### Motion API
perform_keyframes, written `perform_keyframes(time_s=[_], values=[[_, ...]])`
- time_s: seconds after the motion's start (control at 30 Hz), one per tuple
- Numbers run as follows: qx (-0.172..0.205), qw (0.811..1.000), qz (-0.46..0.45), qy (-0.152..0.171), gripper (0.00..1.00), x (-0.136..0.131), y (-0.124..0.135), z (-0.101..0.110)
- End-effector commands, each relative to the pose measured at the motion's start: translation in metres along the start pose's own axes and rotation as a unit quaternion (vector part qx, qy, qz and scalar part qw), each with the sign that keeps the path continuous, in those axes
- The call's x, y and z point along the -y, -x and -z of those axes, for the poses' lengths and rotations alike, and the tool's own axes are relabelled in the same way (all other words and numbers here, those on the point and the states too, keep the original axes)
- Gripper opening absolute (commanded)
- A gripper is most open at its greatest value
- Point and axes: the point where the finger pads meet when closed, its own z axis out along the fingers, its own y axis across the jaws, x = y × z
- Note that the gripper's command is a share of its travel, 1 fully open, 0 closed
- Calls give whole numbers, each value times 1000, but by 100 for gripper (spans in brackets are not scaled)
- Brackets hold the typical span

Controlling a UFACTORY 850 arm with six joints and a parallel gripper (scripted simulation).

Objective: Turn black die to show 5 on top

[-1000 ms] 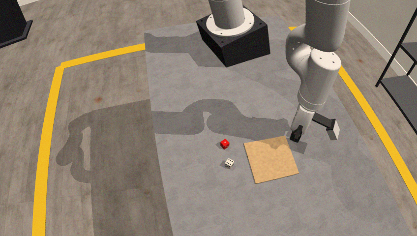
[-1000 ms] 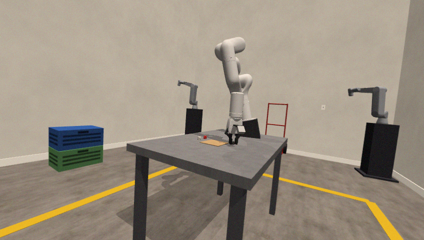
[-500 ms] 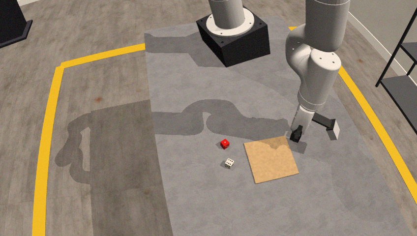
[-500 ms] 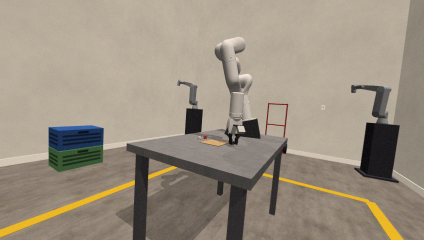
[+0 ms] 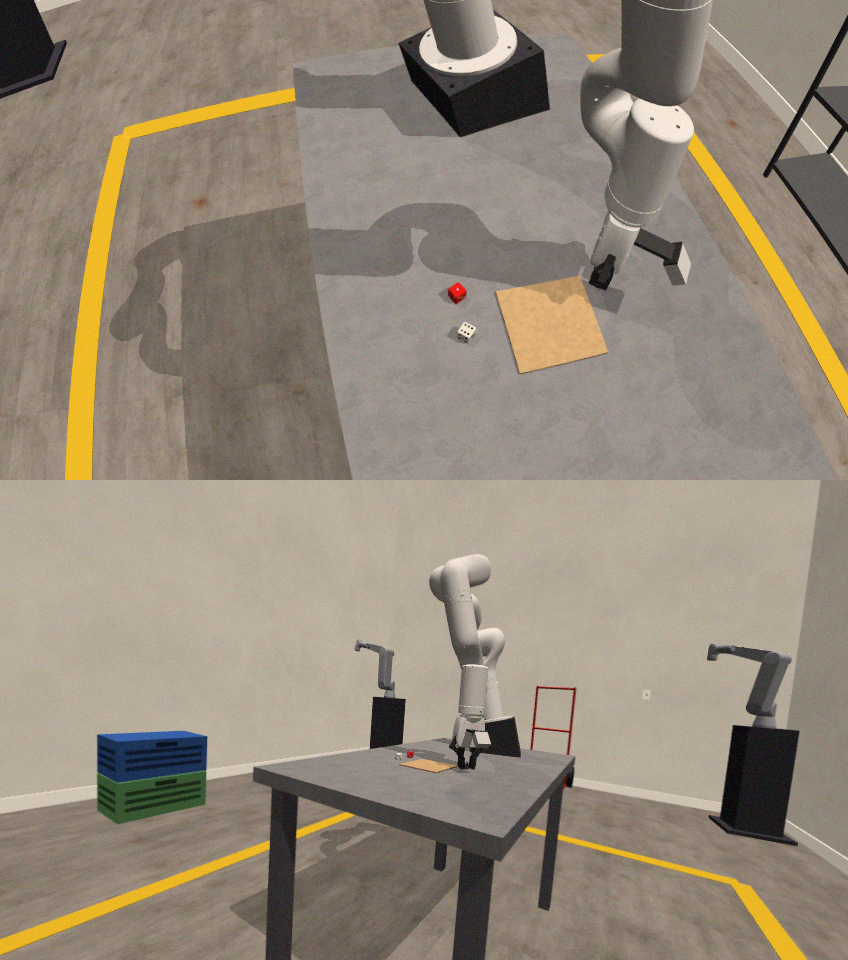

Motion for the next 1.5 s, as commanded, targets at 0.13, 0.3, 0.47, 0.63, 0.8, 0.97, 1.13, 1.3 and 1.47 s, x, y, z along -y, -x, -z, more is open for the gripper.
perform_keyframes(time_s=[0.13, 0.3, 0.47, 0.63, 0.8, 0.97, 1.13, 1.3, 1.47], values=[[-1, 1000, 0, 0, 15, 0, -1, 1], [-1, 1000, 0, 0, 15, 0, -1, 1], [-1, 1000, 0, 0, 15, 0, -1, 1], [-1, 1000, 0, 0, 15, 0, -1, 1], [-1, 1000, 0, 0, 15, 0, -1, 1], [-1, 1000, 0, 0, 15, 0, -1, 1], [-1, 1000, 0, 0, 15, 0, -1, 1], [-1, 1000, 0, 0, 15, 0, -1, 4], [-1, 1000, 0, 0, 15, 0, -1, 17]])
